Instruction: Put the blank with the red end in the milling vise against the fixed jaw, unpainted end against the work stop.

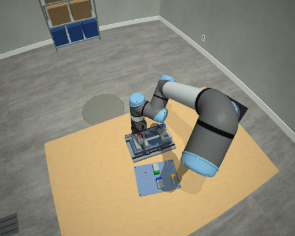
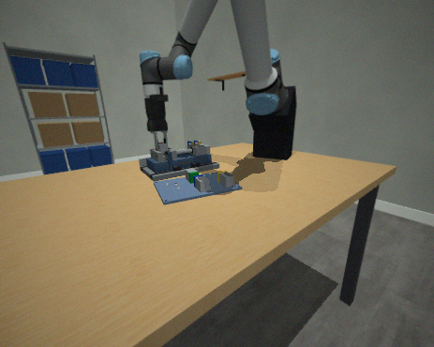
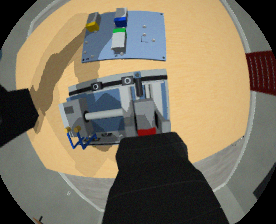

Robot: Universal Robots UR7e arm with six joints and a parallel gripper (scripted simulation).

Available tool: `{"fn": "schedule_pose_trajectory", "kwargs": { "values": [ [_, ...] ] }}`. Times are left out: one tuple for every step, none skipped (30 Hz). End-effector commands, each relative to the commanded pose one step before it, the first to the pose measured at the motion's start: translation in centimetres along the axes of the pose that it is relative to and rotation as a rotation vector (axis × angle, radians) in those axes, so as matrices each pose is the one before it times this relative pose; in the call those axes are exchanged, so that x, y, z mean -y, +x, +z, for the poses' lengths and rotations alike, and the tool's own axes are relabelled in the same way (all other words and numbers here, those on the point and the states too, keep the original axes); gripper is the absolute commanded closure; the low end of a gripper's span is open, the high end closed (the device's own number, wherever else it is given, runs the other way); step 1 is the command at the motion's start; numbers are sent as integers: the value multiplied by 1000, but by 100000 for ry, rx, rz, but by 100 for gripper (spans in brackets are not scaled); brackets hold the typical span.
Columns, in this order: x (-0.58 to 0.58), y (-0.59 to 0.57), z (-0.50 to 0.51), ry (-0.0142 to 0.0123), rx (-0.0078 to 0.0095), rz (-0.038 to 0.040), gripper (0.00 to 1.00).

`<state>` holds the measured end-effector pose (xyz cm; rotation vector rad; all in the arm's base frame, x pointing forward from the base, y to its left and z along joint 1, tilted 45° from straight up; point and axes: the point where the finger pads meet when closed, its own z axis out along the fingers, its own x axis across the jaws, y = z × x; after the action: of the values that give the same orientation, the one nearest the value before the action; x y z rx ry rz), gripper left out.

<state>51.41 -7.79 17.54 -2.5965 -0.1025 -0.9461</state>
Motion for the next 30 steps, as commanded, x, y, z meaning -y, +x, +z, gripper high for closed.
{"fn": "schedule_pose_trajectory", "kwargs": {
  "values": [
    [150,-29,43,55,54,-122,100],
    [-113,59,-52,-101,-103,62,100],
    [55,-2,24,25,26,-15,100],
    [55,-2,24,25,26,-15,100],
    [55,-2,24,25,26,-15,100],
    [55,-2,24,25,26,-15,100],
    [0,0,0,0,0,0,100],
    [0,0,0,0,0,0,100],
    [0,0,0,0,0,0,100],
    [0,0,0,0,0,0,100],
    [0,0,0,0,0,0,100],
    [0,0,0,0,0,0,100],
    [0,0,0,0,0,0,100],
    [0,0,0,0,0,0,100],
    [0,0,0,0,0,0,100],
    [0,0,0,0,0,0,100],
    [0,0,0,0,0,0,100],
    [0,0,0,0,0,0,100],
    [-148,22,-45,-133,-18,110,100],
    [56,-3,22,34,2,-28,100],
    [56,-3,22,34,2,-28,100],
    [56,-3,22,34,2,-28,100],
    [56,-3,22,34,2,-28,100],
    [0,0,0,0,0,0,100],
    [0,0,0,0,0,0,100],
    [0,0,0,0,0,0,100],
    [0,0,0,0,0,0,100],
    [0,0,0,0,0,0,100],
    [0,0,0,0,0,0,100],
    [0,0,0,0,0,0,100]
  ]
}}
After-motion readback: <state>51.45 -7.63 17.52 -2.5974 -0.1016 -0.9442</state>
